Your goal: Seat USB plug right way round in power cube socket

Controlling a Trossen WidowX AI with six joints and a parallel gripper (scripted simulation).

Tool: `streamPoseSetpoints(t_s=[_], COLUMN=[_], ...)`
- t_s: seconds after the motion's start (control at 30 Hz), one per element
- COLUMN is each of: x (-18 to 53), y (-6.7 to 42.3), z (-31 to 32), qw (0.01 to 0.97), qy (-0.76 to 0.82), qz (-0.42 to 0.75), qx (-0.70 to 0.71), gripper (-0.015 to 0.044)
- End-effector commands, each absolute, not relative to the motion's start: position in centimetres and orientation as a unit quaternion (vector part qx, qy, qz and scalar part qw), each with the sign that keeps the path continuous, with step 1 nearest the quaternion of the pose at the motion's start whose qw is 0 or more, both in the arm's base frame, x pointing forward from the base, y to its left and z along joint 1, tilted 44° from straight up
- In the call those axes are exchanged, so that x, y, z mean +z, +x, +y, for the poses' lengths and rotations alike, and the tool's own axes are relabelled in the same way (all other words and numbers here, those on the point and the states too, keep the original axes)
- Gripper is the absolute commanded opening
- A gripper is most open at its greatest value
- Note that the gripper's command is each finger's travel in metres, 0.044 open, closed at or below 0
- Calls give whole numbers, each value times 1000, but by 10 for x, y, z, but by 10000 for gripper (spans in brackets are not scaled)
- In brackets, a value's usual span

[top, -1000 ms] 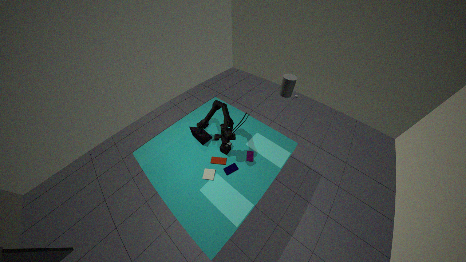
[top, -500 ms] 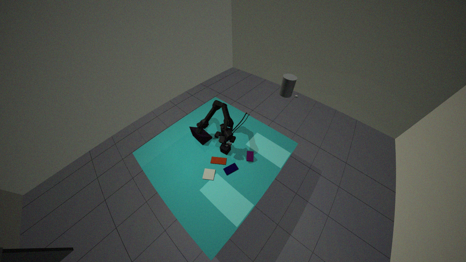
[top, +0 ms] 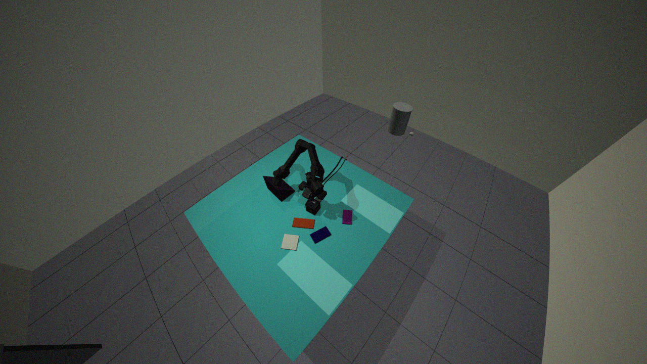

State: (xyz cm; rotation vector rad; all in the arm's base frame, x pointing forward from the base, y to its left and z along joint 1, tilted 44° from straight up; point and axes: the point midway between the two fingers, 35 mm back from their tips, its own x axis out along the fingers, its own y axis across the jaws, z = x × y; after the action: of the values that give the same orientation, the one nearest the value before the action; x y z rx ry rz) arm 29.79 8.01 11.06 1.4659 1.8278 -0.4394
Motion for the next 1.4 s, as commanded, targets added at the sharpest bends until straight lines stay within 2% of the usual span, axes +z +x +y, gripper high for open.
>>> streamPoseSetpoints(t_s=[0.0, 1.37], x=[110, 109], y=[298, 296], z=[80, 85], qw=[368, 355], qy=[572, 575], qz=[712, 719], qx=[-174, -162], gripper=[0, 0])
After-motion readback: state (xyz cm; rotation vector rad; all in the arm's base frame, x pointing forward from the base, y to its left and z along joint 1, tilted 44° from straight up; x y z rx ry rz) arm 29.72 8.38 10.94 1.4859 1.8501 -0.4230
